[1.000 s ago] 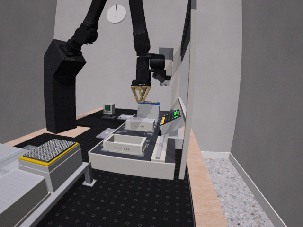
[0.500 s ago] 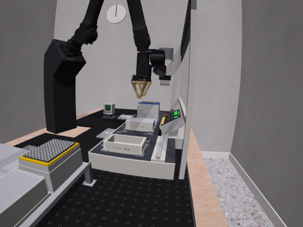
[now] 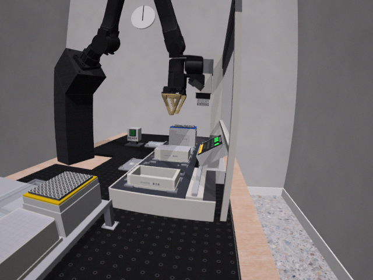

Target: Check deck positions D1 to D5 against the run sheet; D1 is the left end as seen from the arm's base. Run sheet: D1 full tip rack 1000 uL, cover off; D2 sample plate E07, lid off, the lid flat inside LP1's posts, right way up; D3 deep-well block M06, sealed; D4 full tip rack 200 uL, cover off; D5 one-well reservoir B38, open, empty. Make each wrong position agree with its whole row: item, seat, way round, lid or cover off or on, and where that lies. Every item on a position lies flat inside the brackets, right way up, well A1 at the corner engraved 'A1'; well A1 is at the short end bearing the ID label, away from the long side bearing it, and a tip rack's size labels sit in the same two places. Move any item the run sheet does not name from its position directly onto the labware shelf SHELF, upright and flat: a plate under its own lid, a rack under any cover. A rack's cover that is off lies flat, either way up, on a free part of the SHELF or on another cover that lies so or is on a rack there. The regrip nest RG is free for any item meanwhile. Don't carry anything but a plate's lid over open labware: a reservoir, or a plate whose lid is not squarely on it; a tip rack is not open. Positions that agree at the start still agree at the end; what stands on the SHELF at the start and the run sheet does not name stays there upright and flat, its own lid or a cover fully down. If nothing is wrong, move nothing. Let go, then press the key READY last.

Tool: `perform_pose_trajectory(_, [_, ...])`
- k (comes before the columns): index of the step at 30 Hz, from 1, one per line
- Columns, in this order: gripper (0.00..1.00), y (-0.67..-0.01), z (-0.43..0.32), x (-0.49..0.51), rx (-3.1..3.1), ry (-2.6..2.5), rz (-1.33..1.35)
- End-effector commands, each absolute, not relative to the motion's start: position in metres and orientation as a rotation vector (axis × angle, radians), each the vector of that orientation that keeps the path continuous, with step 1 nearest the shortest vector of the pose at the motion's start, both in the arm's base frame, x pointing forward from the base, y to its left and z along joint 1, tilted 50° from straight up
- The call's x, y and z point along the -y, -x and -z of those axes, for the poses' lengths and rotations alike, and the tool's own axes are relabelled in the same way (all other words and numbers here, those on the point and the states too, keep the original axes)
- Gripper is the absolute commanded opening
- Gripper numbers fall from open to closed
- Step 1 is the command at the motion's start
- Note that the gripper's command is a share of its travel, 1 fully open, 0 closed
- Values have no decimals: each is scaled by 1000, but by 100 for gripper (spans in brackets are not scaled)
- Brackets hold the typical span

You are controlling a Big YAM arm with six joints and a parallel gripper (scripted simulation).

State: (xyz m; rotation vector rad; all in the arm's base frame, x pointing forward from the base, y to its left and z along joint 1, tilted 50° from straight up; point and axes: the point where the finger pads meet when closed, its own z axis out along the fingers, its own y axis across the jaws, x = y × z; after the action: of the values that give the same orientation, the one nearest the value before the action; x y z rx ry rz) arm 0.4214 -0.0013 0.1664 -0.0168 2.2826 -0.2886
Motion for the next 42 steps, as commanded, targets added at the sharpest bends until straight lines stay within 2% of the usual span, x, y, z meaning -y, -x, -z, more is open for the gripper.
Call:
perform_pose_trajectory(1, [100, -416, -183, -5, -2257, 15, 273])
perform_pose_trajectory(42, [100, -377, -232, -17, -2235, 8, 266])
